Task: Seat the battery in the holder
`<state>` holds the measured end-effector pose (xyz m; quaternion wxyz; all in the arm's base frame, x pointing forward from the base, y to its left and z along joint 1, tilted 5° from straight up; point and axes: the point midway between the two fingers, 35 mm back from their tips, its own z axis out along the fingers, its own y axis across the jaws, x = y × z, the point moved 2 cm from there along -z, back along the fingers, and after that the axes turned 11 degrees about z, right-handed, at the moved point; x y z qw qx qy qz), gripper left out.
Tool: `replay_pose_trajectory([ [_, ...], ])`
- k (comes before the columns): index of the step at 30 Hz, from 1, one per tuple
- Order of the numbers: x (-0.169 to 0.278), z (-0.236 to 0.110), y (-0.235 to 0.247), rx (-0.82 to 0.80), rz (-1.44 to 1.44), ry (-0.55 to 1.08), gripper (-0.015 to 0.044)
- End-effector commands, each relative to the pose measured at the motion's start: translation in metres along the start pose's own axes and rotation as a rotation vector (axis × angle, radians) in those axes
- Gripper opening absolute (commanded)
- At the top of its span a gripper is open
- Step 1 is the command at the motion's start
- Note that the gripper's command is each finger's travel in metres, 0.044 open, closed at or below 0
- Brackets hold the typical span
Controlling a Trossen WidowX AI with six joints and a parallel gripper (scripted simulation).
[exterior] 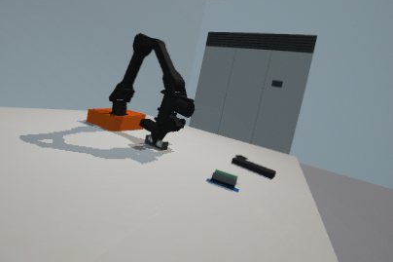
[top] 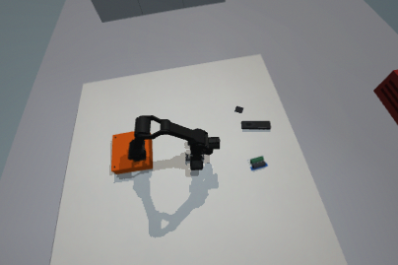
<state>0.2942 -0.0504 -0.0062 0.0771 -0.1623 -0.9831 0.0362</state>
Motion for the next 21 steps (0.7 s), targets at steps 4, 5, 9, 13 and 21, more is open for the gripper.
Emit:
replay_pose_trajectory([
  [4,-0.0026,-0.0008,0.0002,-0.011,-0.004,-0.056,0.0079],
  [5,-0.0024,-0.0005,0.0001,-0.011,-0.004,-0.060,0.0079],
  [9,-0.0014,0.0002,-0.0002,-0.015,-0.004,-0.077,0.0079],
  [13,-0.0014,0.0002,-0.0002,-0.015,-0.004,-0.077,0.0079],
  [21,0.0041,0.0015,-0.0013,-0.014,-0.004,-0.075,0.0079],
])
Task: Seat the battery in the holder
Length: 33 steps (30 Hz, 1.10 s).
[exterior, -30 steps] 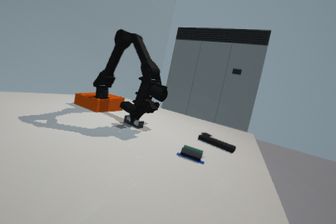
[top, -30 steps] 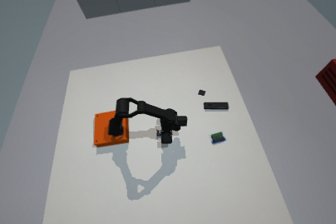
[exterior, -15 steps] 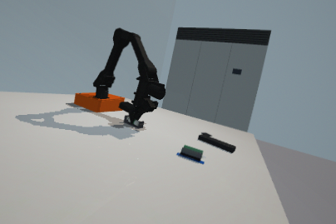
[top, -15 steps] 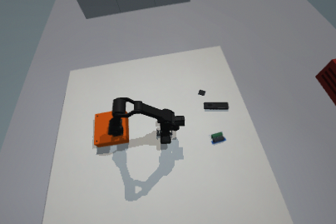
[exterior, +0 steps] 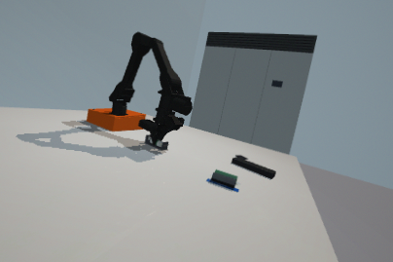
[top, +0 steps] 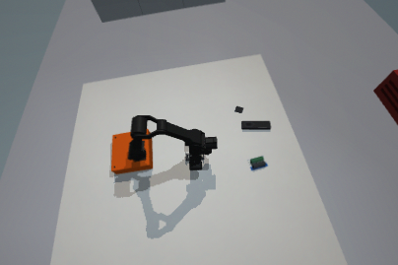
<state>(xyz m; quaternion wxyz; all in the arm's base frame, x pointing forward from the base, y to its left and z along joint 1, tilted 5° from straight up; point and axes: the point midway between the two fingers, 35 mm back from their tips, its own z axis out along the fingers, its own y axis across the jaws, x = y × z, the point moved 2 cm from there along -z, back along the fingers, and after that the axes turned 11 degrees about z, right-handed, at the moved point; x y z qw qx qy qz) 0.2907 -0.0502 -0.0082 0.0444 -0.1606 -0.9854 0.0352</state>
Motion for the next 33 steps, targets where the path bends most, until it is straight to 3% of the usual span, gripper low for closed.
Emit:
replay_pose_trajectory([
  [1,0.0018,-0.0009,-0.0007,-0.002,-0.002,-0.010,0.0079],
  [27,0.0097,0.0008,-0.0023,-0.002,-0.002,-0.009,0.0079],
  [31,0.0097,0.0008,-0.0023,-0.002,-0.002,-0.009,0.0181],
  [33,0.0098,0.0003,-0.0022,-0.002,-0.002,-0.009,0.0181],
])
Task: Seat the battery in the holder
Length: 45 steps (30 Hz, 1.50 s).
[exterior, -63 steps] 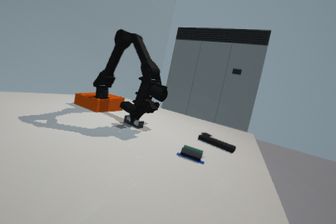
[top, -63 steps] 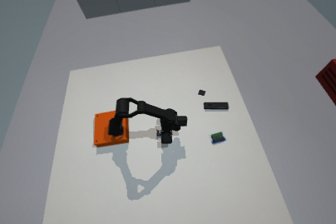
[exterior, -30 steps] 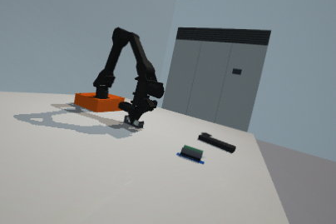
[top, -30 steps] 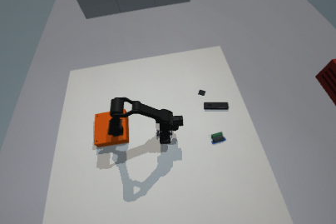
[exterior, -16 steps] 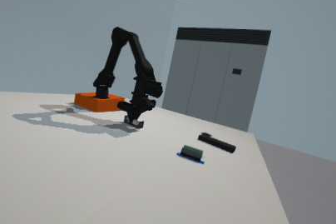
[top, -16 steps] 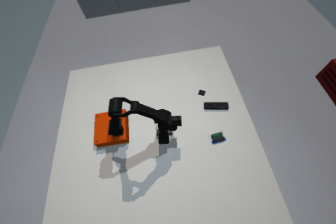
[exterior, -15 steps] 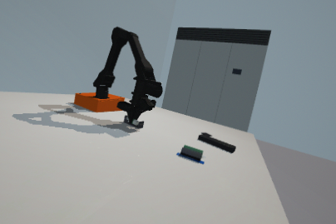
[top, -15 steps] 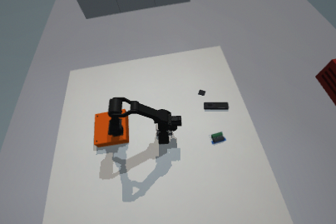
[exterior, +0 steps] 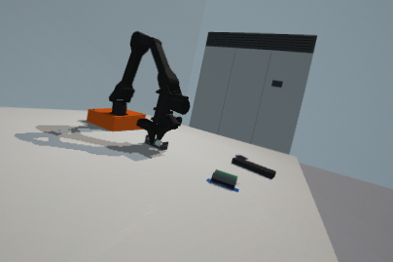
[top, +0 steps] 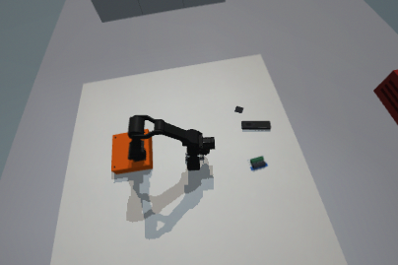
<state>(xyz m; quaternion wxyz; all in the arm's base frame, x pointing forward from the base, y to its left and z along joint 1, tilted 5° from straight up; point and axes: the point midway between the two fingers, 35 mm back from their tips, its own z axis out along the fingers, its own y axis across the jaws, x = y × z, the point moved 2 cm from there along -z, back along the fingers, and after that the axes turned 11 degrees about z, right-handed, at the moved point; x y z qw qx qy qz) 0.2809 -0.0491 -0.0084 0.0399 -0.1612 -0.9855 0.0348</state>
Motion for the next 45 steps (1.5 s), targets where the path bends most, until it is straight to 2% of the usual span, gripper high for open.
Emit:
replay_pose_trajectory([
  [1,0.000,-0.002,0.000,0.001,-0.003,-0.001,0.0181],
  [16,0.001,-0.015,0.000,0.000,0.000,0.000,0.0181],
  [18,0.002,-0.019,0.000,0.002,-0.004,0.007,0.0234],
  [24,0.008,-0.083,0.000,-0.001,0.000,0.000,0.0391],
  [26,0.010,-0.090,0.000,-0.001,0.000,0.000,0.0440],
  [45,0.010,-0.090,-0.001,-0.001,0.000,0.000,0.0440],
])
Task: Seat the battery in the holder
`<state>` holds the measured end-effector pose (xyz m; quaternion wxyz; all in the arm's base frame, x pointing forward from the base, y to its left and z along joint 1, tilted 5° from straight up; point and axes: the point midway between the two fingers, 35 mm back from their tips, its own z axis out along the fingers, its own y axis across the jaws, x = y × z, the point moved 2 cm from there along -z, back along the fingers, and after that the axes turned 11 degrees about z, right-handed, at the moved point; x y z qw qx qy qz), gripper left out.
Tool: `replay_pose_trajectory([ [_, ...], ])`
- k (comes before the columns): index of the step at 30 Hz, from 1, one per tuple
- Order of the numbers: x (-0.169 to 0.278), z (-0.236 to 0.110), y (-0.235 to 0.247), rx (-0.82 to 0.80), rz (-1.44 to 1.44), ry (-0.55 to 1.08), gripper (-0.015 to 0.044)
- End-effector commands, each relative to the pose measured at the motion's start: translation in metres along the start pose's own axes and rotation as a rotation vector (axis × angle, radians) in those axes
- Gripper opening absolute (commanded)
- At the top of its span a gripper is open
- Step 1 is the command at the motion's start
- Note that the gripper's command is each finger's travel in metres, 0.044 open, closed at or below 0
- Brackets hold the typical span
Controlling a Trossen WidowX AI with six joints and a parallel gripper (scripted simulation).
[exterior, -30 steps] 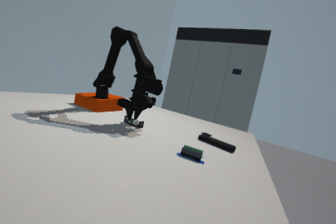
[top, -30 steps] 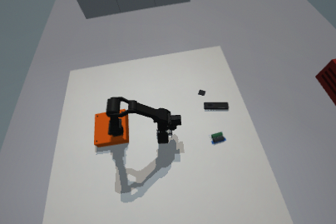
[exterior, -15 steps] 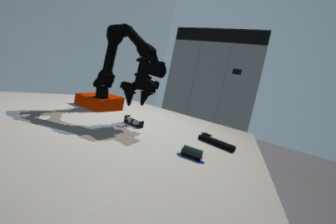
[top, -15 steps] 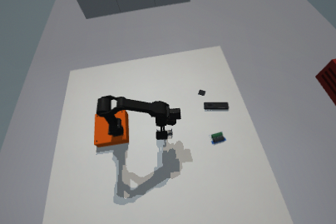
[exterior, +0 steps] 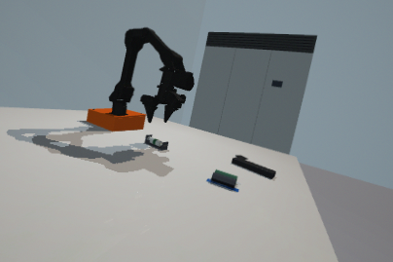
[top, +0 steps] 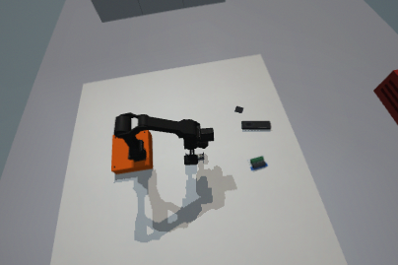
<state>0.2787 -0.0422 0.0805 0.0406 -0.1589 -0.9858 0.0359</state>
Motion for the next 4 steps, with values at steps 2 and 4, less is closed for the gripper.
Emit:
replay_pose_trajectory([
  [2,0.0002,-0.0010,0.0005,-0.003,0.005,-0.001,0.0440],
  [4,0.0002,-0.0010,0.0005,-0.003,0.005,-0.001,0.0440],
])
